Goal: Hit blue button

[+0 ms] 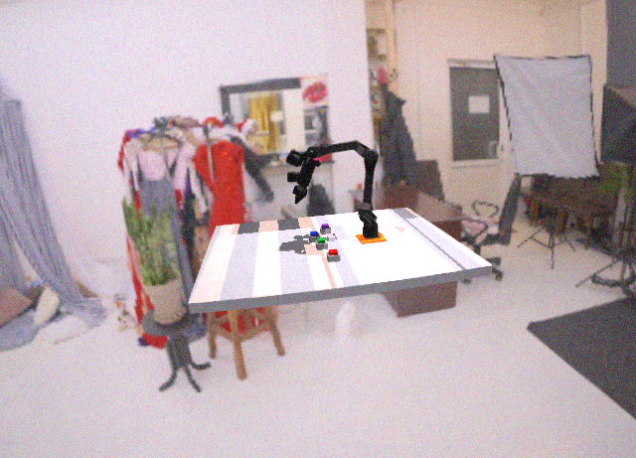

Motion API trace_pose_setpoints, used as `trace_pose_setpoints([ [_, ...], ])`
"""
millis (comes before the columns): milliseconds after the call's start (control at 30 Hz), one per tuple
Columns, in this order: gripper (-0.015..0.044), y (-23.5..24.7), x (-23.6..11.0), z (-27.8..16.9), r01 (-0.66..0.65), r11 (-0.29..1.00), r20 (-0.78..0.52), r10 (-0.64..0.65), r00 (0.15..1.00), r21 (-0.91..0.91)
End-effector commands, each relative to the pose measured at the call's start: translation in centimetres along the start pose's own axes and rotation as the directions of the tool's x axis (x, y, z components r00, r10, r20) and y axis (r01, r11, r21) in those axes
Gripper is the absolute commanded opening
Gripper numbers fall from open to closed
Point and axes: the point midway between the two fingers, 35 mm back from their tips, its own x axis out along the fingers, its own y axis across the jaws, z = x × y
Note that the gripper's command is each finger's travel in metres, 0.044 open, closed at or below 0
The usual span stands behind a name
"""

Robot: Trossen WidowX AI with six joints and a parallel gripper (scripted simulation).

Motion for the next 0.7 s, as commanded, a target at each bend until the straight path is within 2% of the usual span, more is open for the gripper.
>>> trace_pose_setpoints([
  [0,0.04,6.3,0.2,-5.0,-0.223,0.967,-0.262,0.186,0.947,-0.12],
  [67,0.04,8.4,-0.3,-7.1,-0.306,0.941,-0.369,0.236,0.899,-0.145],
  [100,0.04,8.6,-0.4,-7.3,-0.316,0.937,-0.383,0.241,0.892,-0.147],
  [333,0.04,8.6,-0.4,-7.3,-0.316,0.937,-0.383,0.241,0.892,-0.147],
  [400,0.0348,8.8,0.3,-7.6,-0.316,0.937,-0.383,0.241,0.892,-0.147],
  [533,0.0242,9.9,4.4,-9.3,-0.316,0.937,-0.383,0.241,0.892,-0.147],
  [667,0.0138,10.1,5.1,-9.7,-0.316,0.937,-0.383,0.241,0.892,-0.147],
])
